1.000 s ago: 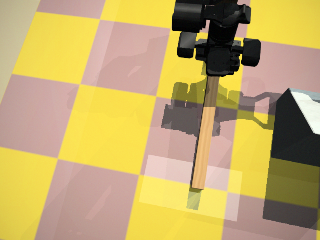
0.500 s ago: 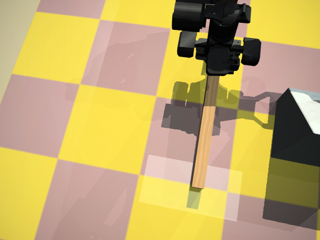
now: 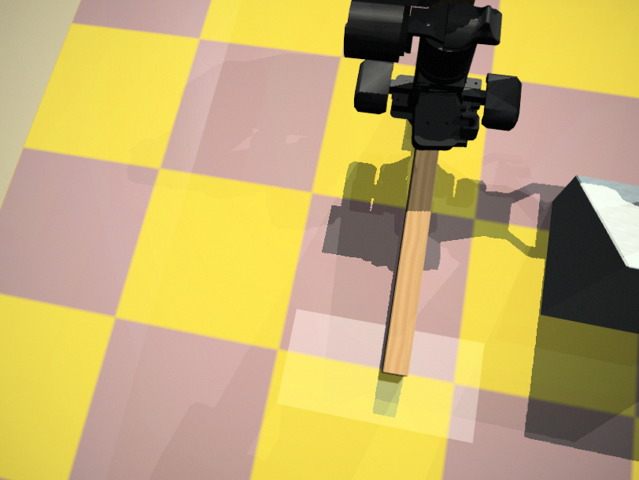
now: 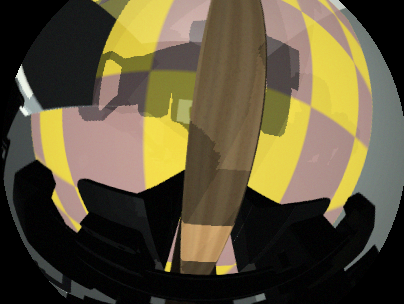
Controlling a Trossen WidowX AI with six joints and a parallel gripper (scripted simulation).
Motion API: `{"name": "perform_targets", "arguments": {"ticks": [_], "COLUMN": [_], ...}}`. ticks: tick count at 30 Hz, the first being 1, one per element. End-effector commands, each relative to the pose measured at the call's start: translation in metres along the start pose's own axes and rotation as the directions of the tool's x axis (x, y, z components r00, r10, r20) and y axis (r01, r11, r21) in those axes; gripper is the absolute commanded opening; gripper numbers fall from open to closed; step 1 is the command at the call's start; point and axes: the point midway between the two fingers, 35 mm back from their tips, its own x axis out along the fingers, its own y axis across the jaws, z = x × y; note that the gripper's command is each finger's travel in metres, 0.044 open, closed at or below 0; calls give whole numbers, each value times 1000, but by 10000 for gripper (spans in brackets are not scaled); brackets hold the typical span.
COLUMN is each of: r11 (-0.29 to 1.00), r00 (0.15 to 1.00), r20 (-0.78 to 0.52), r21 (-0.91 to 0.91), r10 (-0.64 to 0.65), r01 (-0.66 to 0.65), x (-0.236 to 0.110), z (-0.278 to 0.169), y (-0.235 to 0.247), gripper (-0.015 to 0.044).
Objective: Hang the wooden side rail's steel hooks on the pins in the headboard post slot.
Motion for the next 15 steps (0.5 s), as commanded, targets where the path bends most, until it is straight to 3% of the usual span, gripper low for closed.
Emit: {"name": "perform_targets", "arguments": {"ticks": [1, 15], "r11": [1000, 1000], "r00": [1000, 1000], "r20": [-3, -3], "r21": [2, 2], "r10": [-12, -12], "r01": [12, 12], "x": [-3, -3], "z": [-2, -4], "y": [-3, -3], "gripper": [0, 0]}}
